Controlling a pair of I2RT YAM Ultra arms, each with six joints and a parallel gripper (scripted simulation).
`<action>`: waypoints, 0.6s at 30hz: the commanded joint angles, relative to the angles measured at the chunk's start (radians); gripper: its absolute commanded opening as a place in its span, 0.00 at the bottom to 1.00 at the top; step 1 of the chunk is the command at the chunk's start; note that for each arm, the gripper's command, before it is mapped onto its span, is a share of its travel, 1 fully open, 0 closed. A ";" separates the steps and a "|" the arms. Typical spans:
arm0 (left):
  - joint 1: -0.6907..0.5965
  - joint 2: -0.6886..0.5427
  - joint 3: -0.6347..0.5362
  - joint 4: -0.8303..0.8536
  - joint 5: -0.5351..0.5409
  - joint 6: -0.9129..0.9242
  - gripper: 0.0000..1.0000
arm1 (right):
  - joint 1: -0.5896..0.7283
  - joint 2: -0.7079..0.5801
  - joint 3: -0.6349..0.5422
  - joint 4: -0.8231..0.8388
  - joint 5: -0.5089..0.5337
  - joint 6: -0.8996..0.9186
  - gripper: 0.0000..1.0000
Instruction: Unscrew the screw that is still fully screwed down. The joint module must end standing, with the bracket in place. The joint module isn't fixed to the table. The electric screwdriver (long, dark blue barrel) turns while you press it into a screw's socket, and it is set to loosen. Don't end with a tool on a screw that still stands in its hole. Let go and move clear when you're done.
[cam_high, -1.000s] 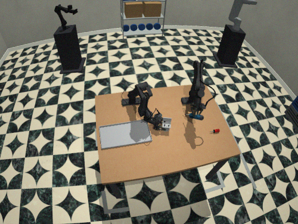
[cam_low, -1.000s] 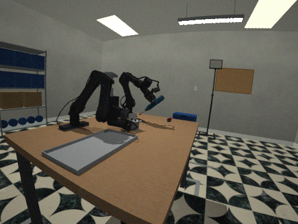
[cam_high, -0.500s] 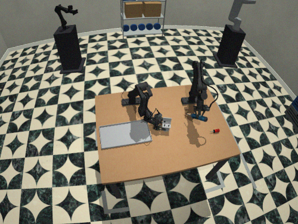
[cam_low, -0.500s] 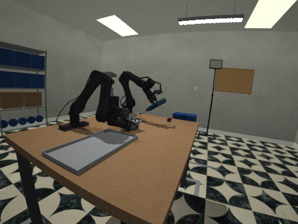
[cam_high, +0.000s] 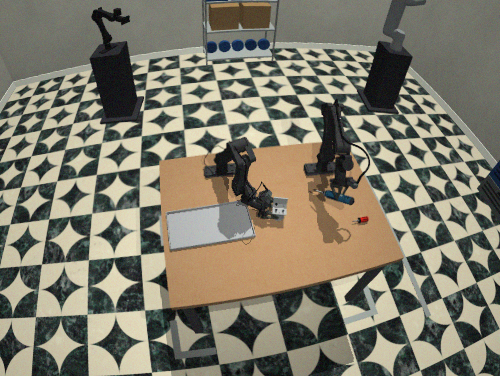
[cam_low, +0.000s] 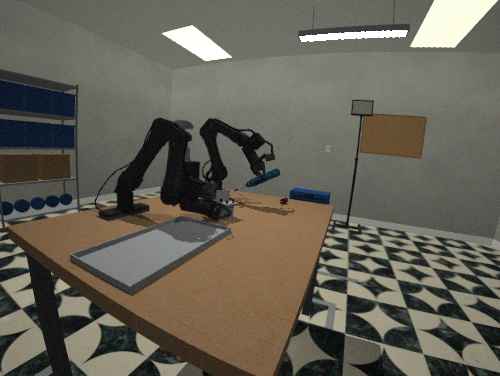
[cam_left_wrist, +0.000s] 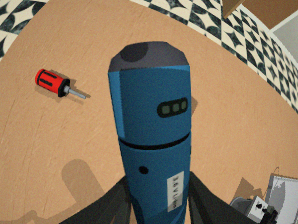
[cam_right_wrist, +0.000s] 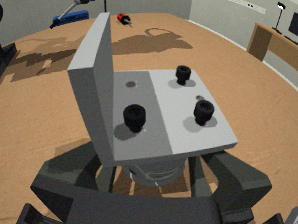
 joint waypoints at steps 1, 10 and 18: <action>0.039 0.017 0.048 -0.030 -0.008 -0.046 0.42 | 0.012 0.022 0.029 -0.016 -0.002 -0.002 0.59; 0.110 0.025 0.087 -0.116 0.000 -0.103 0.42 | 0.012 0.022 0.029 -0.016 -0.002 -0.002 0.59; 0.156 0.081 0.110 -0.178 -0.008 -0.150 0.42 | 0.012 0.022 0.029 -0.016 -0.002 -0.002 0.59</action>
